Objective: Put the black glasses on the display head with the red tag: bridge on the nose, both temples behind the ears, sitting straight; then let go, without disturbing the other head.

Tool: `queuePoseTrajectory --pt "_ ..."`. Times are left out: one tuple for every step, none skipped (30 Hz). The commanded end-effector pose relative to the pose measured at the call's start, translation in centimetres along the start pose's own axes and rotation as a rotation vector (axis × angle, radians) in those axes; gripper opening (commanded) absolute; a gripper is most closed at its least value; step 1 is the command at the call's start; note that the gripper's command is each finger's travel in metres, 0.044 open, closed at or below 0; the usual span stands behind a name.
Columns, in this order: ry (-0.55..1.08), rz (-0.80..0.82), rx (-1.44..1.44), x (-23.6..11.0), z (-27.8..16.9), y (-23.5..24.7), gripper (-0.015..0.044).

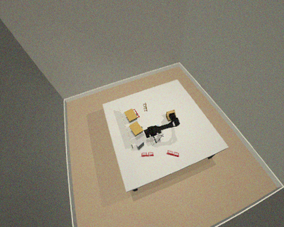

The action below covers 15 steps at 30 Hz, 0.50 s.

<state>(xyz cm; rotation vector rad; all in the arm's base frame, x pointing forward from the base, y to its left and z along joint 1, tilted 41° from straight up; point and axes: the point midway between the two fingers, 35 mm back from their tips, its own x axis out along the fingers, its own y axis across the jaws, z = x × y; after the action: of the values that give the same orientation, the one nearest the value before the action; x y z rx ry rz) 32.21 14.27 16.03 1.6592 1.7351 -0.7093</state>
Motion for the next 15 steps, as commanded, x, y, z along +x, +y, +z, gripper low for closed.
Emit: queuePoseTrajectory --pt "0.002 0.003 -0.001 -0.1 0.3 0.4 0.0000" --pt "0.002 0.003 -0.001 -0.1 0.4 0.4 0.0000" --pt "0.002 0.003 -0.001 -0.1 0.5 0.5 0.0000" --pt "0.002 0.003 -0.001 -0.1 0.5 0.5 0.0000" --pt "0.002 0.003 -0.001 -0.1 0.6 0.6 0.0000" --pt "0.002 0.003 -0.001 -0.1 0.7 0.6 0.0000" --pt "0.002 0.003 -0.001 -0.1 0.8 0.7 0.0000" --pt "0.002 0.003 -0.001 -0.1 0.8 0.7 0.0000" --pt "0.002 0.003 -0.001 -0.1 0.9 0.7 0.0000" --pt "0.002 0.003 -0.001 -0.1 1.0 0.8 0.0000" --pt "0.002 0.003 -0.001 -0.1 1.1 0.8 0.0000" --pt "0.002 0.003 -0.001 -0.1 1.2 0.9 0.0000" --pt "0.002 0.003 -0.001 -0.1 1.2 0.9 0.0000" --pt "0.002 0.003 -0.001 -0.1 1.3 0.9 0.0000" --pt "0.002 0.003 -0.001 -0.1 1.4 1.0 0.0000"
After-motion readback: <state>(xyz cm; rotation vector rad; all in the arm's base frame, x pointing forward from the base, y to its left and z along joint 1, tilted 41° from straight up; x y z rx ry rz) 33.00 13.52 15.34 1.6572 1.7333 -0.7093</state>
